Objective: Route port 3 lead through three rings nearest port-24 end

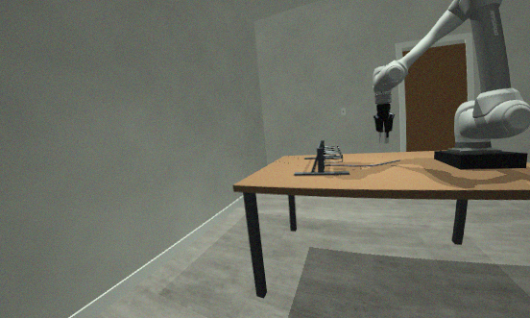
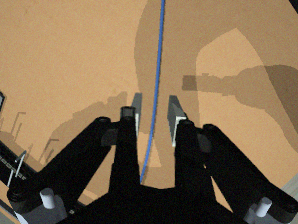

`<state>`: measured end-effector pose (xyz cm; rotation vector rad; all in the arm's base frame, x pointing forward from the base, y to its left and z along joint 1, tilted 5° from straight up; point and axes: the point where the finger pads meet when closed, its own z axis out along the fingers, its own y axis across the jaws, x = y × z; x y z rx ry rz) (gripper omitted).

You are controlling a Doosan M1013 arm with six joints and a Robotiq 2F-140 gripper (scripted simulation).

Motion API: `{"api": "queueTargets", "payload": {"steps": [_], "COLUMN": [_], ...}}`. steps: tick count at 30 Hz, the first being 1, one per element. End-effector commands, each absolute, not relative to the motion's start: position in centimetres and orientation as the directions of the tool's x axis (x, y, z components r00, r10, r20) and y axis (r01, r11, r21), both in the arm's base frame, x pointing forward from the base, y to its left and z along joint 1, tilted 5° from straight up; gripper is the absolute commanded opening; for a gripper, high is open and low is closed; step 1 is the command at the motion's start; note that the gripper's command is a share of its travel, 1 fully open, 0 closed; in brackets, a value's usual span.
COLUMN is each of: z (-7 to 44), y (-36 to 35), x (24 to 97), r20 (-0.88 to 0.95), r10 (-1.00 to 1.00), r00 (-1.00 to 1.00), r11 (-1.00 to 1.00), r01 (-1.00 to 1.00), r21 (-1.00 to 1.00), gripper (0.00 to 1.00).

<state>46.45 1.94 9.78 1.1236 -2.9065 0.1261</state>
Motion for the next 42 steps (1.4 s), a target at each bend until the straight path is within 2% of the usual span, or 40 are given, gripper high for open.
{"api": "queueTargets", "payload": {"steps": [1, 26, 42], "z": [8.4, -0.3, -1.9], "y": [1.8, 1.1, 1.0], "x": [45.9, 45.9, 45.9], "r20": [0.061, 0.061, 0.061], "r10": [-0.669, -0.669, -0.669], "r00": [-0.74, -0.74, -0.74], "r11": [0.738, 0.738, 0.738], "r01": [-0.672, -0.672, -0.672], "r21": [-0.059, -0.059, -0.059], "gripper": [0.2, 0.2, 0.2]}}
